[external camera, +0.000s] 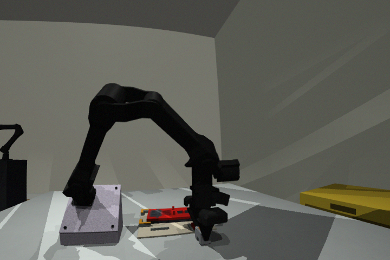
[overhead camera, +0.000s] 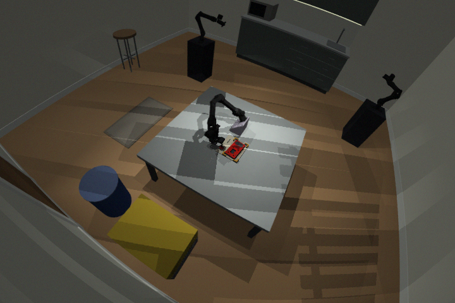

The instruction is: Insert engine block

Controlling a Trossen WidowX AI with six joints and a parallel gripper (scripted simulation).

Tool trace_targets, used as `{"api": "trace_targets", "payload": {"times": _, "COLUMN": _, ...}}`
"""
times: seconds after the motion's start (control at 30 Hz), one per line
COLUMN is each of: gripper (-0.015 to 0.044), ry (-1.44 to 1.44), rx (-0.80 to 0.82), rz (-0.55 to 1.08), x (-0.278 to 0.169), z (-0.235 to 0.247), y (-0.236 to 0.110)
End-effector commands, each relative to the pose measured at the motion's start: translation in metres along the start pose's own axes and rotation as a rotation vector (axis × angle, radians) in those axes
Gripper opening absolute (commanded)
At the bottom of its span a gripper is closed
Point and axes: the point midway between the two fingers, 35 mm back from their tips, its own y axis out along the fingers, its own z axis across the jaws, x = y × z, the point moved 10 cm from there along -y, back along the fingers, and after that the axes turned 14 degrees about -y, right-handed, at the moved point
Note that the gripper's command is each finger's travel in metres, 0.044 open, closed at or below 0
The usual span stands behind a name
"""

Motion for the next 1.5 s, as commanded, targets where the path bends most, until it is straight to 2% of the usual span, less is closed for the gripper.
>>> {"api": "trace_targets", "payload": {"times": 0.0, "gripper": 0.0, "ry": 0.006, "rx": -0.002, "rz": -0.012, "x": 0.004, "z": -0.002, "y": -0.012}}
{"api": "trace_targets", "payload": {"times": 1.17, "gripper": 0.0, "ry": 0.006, "rx": 0.001, "rz": -0.012, "x": 0.002, "z": -0.008, "y": -0.121}}
{"api": "trace_targets", "payload": {"times": 1.3, "gripper": 0.0, "ry": 0.006, "rx": 0.0, "rz": -0.012, "x": 0.002, "z": -0.008, "y": -0.121}}
{"api": "trace_targets", "payload": {"times": 1.47, "gripper": 0.0, "ry": 0.006, "rx": -0.001, "rz": -0.012, "x": 0.002, "z": -0.005, "y": -0.103}}
